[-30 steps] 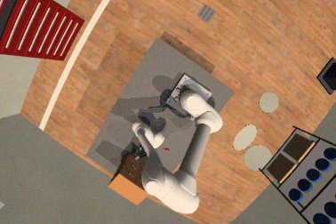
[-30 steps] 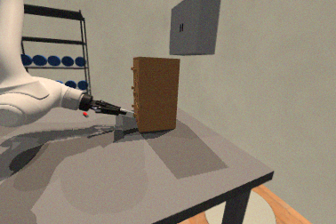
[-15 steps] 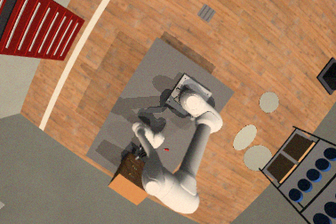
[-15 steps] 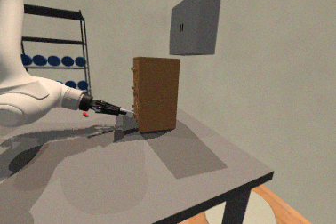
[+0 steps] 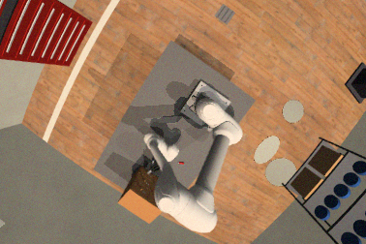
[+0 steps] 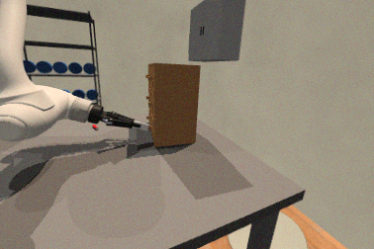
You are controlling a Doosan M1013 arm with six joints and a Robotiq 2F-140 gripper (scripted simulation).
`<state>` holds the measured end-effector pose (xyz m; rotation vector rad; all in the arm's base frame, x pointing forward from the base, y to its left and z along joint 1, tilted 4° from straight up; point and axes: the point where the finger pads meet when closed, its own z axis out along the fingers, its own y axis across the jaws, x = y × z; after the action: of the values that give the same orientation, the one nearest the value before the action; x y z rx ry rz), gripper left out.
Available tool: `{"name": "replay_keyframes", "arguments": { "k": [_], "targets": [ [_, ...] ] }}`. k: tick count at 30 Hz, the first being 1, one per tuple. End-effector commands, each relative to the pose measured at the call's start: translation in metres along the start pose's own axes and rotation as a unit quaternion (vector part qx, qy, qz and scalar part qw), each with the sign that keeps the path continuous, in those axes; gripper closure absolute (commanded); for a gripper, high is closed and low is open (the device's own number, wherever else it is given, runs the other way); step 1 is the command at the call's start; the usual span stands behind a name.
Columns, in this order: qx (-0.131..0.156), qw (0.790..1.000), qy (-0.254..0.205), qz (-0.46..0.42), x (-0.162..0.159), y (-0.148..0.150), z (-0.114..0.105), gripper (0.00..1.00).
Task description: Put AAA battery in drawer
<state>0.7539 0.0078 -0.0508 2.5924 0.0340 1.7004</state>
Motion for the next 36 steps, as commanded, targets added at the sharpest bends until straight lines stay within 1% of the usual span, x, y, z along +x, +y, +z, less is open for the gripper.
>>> {"name": "replay_keyframes", "arguments": {
  "k": [1, 7, 10, 12, 21, 30, 33, 36],
  "targets": [
    [-0.001, 1.000, -0.001, 0.000, 0.000, 0.000, 0.003, 1.00],
    [-0.001, 1.000, -0.001, 0.000, 0.000, 0.000, 0.002, 1.00],
    [-0.001, 1.000, -0.001, 0.000, -0.002, 0.000, -0.003, 1.00],
    [-0.001, 1.000, -0.001, 0.000, -0.002, 0.000, -0.003, 1.00],
    [-0.001, 1.000, -0.001, 0.000, -0.015, -0.001, -0.040, 1.00],
    [-0.001, 1.000, -0.001, 0.000, -0.014, -0.001, -0.047, 1.00],
    [-0.001, 1.000, -0.001, 0.000, -0.001, -0.001, -0.062, 1.00],
    [-0.001, 1.000, -0.001, 0.000, 0.021, -0.001, -0.085, 1.00]
  ]
}}
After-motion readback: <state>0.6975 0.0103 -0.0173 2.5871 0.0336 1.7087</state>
